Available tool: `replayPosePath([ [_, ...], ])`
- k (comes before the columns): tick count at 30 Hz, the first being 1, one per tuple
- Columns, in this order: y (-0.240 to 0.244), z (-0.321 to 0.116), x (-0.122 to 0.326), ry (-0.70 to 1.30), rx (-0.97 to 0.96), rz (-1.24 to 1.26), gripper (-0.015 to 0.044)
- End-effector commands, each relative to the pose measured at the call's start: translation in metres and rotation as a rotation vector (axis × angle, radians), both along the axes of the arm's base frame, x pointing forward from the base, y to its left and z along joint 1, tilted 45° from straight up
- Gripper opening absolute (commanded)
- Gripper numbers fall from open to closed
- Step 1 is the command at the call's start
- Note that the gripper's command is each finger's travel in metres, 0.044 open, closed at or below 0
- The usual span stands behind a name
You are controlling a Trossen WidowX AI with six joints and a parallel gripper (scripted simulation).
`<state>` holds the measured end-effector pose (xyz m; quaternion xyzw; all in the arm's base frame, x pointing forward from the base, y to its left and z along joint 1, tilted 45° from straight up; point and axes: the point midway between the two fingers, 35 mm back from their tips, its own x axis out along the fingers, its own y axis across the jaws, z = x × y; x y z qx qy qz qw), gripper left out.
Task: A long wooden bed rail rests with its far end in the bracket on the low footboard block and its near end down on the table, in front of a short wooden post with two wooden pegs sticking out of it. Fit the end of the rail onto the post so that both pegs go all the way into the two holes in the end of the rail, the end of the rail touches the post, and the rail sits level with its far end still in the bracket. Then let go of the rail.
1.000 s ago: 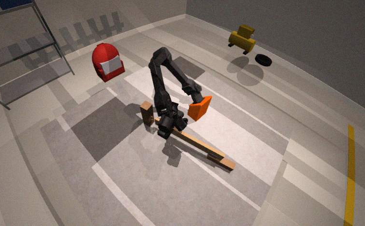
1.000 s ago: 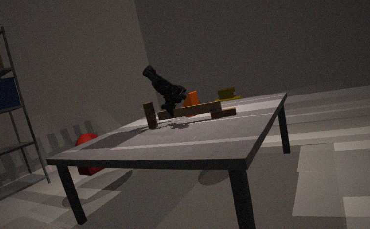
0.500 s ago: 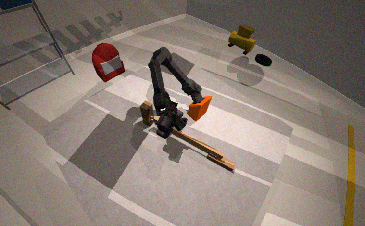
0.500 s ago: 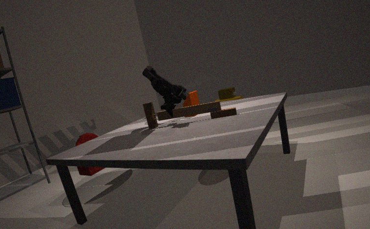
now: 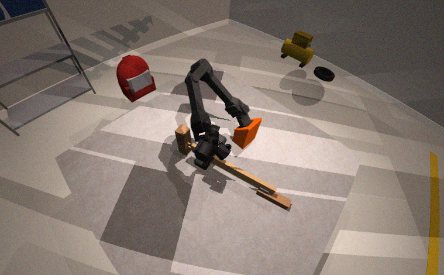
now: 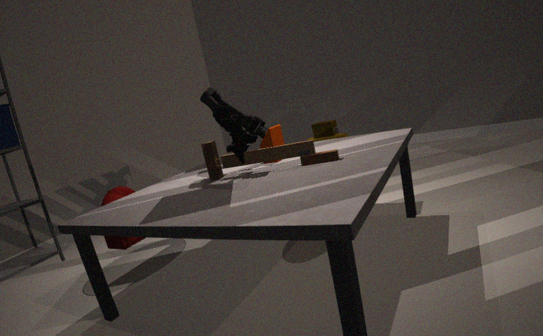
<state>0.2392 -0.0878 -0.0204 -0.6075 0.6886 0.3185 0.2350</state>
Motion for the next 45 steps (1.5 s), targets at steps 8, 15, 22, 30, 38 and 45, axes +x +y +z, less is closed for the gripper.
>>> replayPosePath([
  [8, -0.003, 0.003, 0.0, 0.002, -0.001, 0.004, 0.0],
  [15, -0.005, 0.004, 0.0, 0.002, -0.001, 0.004, 0.0],
  [22, -0.006, 0.006, 0.0, 0.002, -0.001, 0.004, 0.0],
  [30, -0.008, 0.008, 0.001, 0.002, -0.001, 0.004, 0.0],
  [38, -0.009, 0.01, 0.001, 0.002, -0.001, 0.004, 0.0],
  [45, -0.011, 0.011, 0.001, 0.002, -0.001, 0.004, 0.0],
])
